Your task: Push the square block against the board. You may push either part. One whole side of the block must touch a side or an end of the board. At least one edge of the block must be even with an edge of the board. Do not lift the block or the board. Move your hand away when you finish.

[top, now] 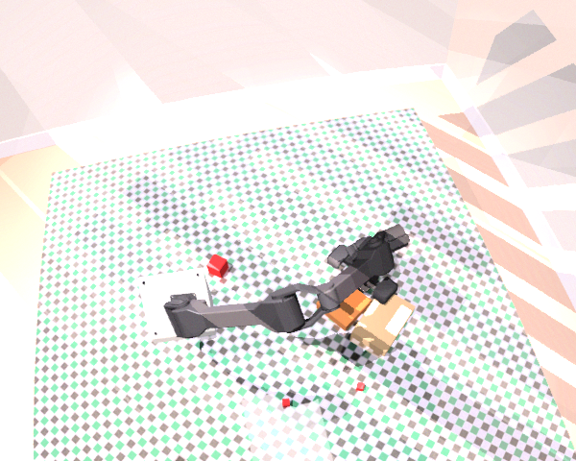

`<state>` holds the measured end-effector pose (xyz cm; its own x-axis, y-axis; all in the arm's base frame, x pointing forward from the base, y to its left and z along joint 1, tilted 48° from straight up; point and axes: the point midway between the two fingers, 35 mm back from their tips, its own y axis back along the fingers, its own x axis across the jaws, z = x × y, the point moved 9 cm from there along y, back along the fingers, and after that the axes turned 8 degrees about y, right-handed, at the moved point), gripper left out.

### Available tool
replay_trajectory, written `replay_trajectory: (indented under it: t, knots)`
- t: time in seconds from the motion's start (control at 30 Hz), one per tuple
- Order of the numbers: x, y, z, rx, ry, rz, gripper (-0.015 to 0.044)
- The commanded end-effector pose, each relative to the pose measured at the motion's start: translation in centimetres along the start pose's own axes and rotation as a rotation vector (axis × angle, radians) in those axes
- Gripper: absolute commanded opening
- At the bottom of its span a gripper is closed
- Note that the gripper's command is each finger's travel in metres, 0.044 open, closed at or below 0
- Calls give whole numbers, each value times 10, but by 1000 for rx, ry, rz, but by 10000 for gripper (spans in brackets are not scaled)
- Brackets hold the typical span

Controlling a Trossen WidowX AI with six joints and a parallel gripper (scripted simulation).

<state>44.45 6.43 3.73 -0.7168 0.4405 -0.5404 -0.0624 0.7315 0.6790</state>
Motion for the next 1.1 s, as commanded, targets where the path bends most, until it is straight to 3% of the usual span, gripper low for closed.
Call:
replay_trajectory:
  t: [0.0,0.3,1.07]
  knots:
    - [1,-2,-7,9,8,1,0]
    - [3,-3,-15,9,9,1,0]
    - [-4,-2,21,8,7,1,0]
